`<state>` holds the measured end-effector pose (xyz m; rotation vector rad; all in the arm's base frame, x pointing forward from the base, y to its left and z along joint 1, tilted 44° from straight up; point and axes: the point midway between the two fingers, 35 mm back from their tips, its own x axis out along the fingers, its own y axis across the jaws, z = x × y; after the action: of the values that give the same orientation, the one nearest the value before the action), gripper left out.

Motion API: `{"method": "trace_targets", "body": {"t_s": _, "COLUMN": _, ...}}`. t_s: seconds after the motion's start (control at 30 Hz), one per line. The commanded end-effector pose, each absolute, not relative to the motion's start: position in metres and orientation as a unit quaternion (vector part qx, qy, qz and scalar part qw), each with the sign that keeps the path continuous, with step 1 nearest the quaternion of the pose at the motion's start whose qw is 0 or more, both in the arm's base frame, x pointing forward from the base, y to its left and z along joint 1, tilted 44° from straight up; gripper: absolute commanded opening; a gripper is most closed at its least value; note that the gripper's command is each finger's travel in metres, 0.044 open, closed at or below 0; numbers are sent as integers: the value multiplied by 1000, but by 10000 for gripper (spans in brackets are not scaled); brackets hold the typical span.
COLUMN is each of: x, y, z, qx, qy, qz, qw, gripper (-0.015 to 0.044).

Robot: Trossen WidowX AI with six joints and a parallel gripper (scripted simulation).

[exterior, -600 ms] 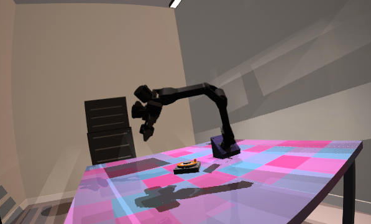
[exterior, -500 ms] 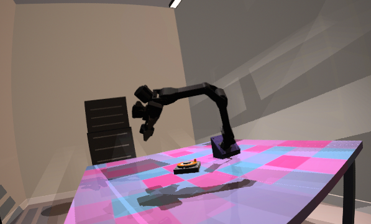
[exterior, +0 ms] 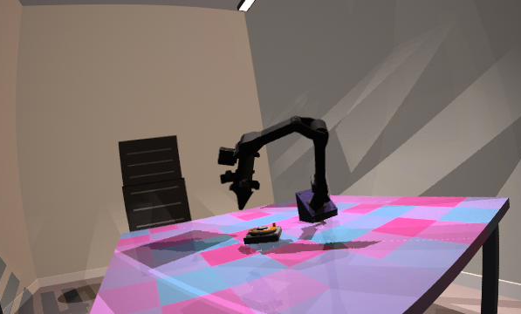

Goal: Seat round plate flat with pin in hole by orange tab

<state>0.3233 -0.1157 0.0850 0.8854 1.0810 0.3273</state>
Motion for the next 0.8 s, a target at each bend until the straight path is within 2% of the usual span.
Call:
{"method": "trace_targets", "body": {"t_s": 0.0, "x": 268, "y": -98, "z": 63, "qx": 357, "qy": 563, "qz": 167, "qw": 727, "gripper": 0}}
{"method": "trace_targets", "body": {"t_s": 0.07, "x": 230, "y": -85, "z": 53, "qx": 327, "qy": 605, "qz": 194, "qw": 700, "gripper": 0}}
{"method": "trace_targets", "body": {"t_s": 0.13, "x": 217, "y": -80, "z": 51, "qx": 317, "qy": 618, "qz": 206, "qw": 689, "gripper": 0}}
{"method": "trace_targets", "body": {"t_s": 0.77, "x": 224, "y": -44, "z": 20, "qx": 317, "qy": 618, "qz": 207, "qw": 689, "gripper": 0}}
